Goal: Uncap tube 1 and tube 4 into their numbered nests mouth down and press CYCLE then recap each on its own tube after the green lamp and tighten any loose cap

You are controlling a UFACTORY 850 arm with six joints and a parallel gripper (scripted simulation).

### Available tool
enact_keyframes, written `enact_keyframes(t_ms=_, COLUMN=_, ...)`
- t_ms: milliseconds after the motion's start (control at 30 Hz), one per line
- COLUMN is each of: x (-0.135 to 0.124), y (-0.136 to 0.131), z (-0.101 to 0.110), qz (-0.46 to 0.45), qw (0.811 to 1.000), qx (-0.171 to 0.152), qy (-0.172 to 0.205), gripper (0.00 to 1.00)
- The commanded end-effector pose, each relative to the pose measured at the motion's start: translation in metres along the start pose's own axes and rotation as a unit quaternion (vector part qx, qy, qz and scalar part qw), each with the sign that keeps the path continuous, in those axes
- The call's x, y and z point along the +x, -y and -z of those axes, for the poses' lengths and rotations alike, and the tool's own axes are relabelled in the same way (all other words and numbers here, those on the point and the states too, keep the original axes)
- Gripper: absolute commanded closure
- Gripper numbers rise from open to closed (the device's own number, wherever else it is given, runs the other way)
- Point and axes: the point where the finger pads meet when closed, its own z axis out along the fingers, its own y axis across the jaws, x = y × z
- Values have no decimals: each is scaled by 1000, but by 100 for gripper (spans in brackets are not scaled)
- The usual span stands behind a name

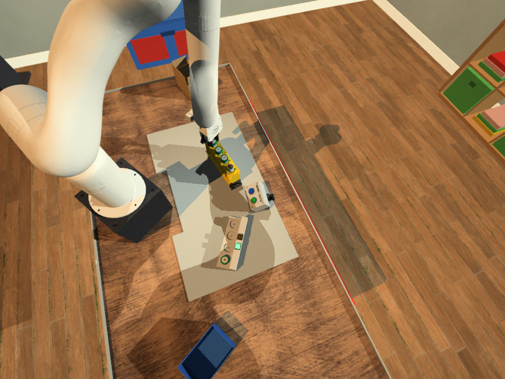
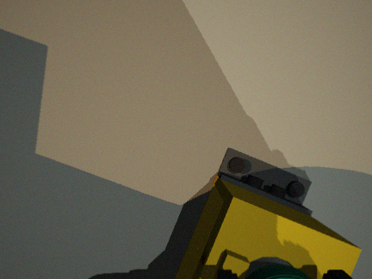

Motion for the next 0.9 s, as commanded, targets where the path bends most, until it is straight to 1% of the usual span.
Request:
enact_keyframes(t_ms=0, x=0, y=-1, z=0, qz=1, qw=1000, qx=4, qy=3, gripper=100)
enact_keyframes(t_ms=167, x=0, y=-1, z=0, qz=1, qw=1000, qx=4, qy=3, gripper=100)
enact_keyframes(t_ms=400, x=0, y=-1, z=0, qz=-116, qw=993, qx=4, qy=3, gripper=100)
enact_keyframes(t_ms=633, x=0, y=-1, z=0, qz=-231, qw=973, qx=3, qy=4, gripper=100)
enact_keyframes(t_ms=700, x=0, y=-1, z=0, qz=-231, qw=973, qx=3, qy=4, gripper=100)
enact_keyframes(t_ms=867, x=0, y=-1, z=0, qz=-311, qw=950, qx=3, qy=4, gripper=100)
